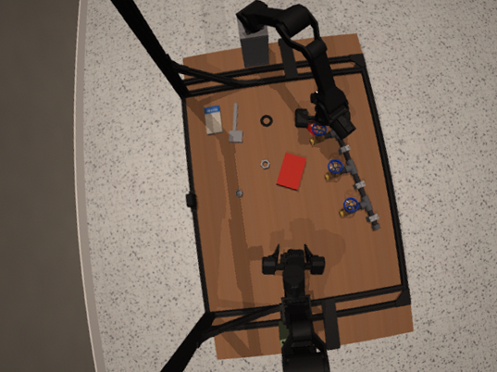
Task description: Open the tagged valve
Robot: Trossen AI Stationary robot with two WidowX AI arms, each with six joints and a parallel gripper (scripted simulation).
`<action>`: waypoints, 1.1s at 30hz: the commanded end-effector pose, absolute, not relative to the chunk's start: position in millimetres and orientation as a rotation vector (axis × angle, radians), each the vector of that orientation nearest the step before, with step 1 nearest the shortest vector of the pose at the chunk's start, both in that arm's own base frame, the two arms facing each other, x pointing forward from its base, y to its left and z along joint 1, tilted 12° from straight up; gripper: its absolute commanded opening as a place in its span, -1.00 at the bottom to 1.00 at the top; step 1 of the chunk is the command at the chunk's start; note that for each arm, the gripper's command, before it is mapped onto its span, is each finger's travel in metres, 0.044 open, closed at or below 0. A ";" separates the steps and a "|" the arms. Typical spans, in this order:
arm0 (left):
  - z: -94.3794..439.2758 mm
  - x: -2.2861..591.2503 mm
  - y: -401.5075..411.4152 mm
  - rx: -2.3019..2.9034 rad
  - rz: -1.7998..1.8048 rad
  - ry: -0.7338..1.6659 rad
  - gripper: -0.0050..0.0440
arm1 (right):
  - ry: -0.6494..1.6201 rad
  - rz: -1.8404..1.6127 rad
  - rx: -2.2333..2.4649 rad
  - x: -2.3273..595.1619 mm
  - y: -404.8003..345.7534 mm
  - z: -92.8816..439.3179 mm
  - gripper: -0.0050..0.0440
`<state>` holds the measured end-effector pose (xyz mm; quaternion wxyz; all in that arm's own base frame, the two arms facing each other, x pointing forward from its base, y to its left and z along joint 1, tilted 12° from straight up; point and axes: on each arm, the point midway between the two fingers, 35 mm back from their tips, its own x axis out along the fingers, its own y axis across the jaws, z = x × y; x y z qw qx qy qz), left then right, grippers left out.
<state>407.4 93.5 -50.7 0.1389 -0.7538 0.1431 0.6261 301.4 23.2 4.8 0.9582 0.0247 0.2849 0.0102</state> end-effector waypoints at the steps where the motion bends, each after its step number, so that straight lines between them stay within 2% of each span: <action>1: -51.2 406.8 93.8 -2.175 1.817 0.409 0.84 | 0.577 0.021 0.050 301.5 23.2 5.0 0.84; 7: -46.6 405.9 91.8 -2.208 1.845 0.384 0.84 | 0.577 0.021 0.050 301.5 23.2 5.0 0.84; 17: 18.0 407.6 85.5 -2.656 2.170 -0.112 0.84 | 0.577 0.021 0.050 301.5 23.2 5.0 0.84; 33: 18.5 407.6 85.5 -2.659 2.172 -0.116 0.84 | 0.577 0.021 0.050 301.5 23.2 5.0 0.84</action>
